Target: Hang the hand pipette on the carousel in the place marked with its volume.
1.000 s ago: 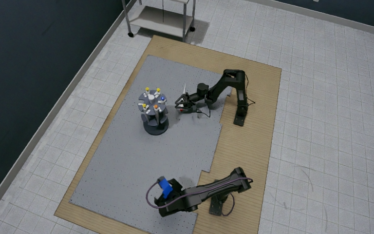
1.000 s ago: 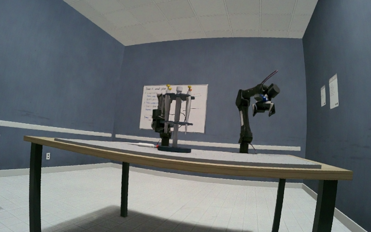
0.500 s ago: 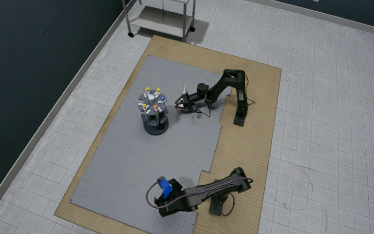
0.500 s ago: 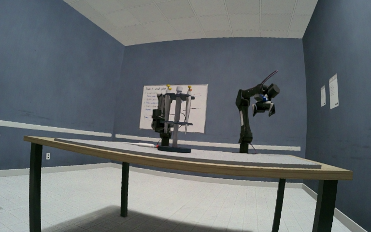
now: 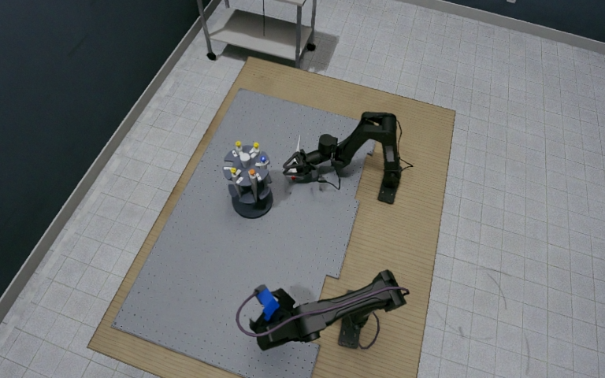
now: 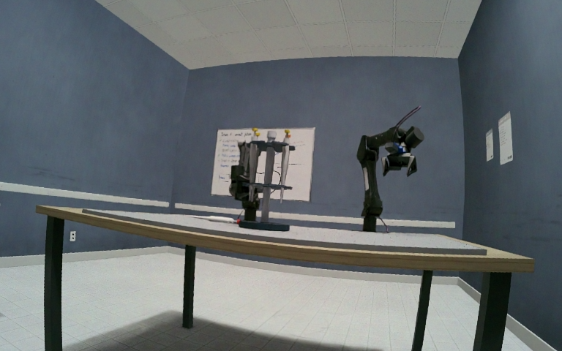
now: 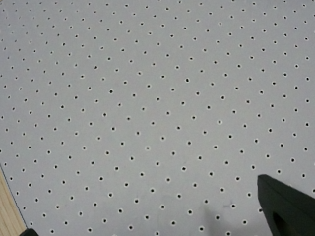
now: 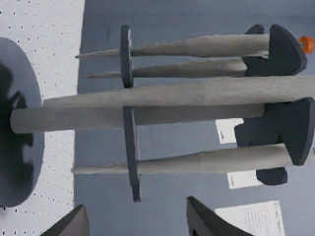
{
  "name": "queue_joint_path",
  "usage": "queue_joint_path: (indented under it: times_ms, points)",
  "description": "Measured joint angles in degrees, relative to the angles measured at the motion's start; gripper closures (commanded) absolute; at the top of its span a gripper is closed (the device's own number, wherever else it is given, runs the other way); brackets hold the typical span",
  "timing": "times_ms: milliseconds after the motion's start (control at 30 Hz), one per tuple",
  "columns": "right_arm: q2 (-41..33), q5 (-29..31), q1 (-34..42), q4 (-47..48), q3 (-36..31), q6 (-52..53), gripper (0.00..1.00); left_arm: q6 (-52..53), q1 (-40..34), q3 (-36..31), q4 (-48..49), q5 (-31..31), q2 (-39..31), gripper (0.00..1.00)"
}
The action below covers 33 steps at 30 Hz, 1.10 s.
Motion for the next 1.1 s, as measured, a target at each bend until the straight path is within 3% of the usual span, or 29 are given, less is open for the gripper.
queue_joint_path:
  times_ms: [1100]
  points:
    - [0.5,0.0,0.0,-0.1,0.0,0.0,0.51,0.0,0.0,0.0,0.0,0.0,0.0,0.00]
